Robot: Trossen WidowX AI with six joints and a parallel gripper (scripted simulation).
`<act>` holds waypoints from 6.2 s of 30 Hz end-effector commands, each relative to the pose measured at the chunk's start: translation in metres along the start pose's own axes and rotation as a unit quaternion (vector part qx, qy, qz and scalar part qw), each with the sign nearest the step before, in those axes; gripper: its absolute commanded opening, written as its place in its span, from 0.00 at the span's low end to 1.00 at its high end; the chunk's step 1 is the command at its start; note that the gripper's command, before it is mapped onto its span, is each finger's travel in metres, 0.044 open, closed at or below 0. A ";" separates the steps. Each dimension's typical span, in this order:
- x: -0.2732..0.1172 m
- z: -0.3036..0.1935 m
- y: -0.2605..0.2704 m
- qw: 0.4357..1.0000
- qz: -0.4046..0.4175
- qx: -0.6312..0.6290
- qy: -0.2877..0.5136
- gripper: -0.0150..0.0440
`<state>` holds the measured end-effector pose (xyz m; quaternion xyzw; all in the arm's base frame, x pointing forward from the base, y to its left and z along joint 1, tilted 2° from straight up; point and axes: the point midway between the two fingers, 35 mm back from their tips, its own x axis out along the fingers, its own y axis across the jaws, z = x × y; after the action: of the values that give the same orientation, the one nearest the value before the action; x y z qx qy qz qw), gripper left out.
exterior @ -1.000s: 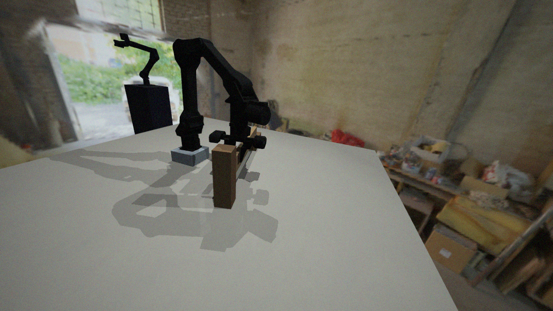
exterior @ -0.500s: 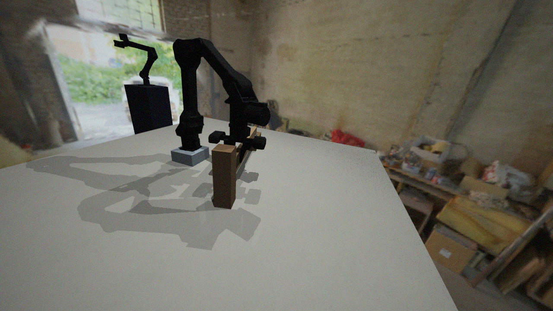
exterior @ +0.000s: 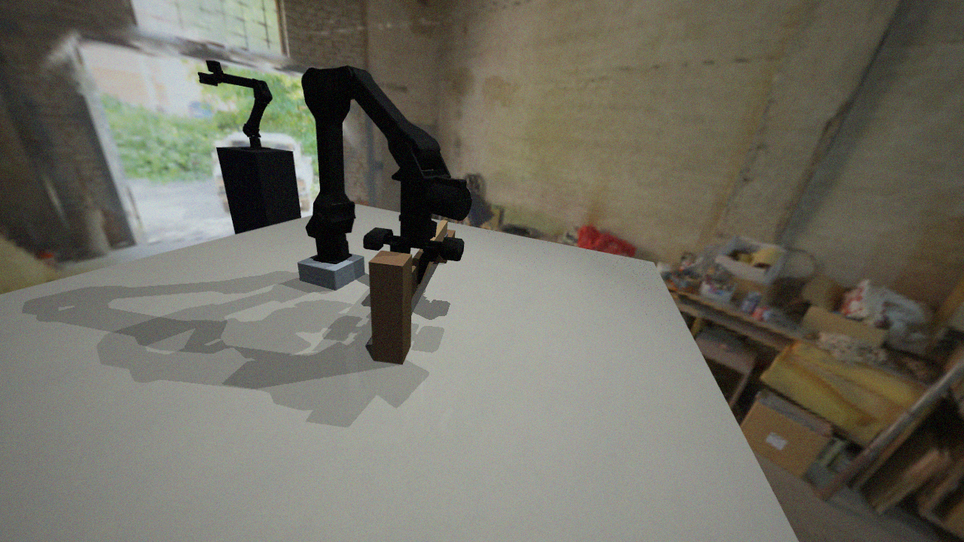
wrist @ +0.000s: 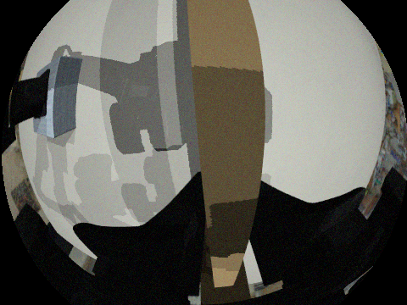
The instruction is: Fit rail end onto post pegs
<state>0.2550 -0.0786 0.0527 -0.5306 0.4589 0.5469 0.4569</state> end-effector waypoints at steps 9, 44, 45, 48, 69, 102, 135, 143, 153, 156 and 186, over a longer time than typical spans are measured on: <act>-0.005 -0.004 -0.002 1.000 -0.003 0.000 0.005 0.25; -0.002 -0.004 -0.002 1.000 -0.003 0.000 0.005 0.25; -0.002 -0.004 -0.002 1.000 -0.003 0.000 0.005 0.25; -0.002 -0.004 -0.002 1.000 -0.003 0.000 0.005 0.25; 0.000 -0.005 -0.001 1.000 -0.003 0.000 0.005 0.25; -0.003 -0.006 -0.001 1.000 -0.003 0.000 0.005 0.25; -0.002 -0.011 -0.001 1.000 -0.003 0.000 0.006 0.25; -0.002 -0.013 -0.001 1.000 -0.003 0.000 0.006 0.25; -0.001 -0.012 0.000 1.000 -0.002 0.000 0.002 0.43; -0.001 -0.012 0.000 1.000 -0.002 0.000 0.002 0.57; -0.031 0.019 0.000 1.000 -0.003 0.000 0.004 1.00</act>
<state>0.2528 -0.0618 0.0808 -0.5347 0.4578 0.5453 0.4550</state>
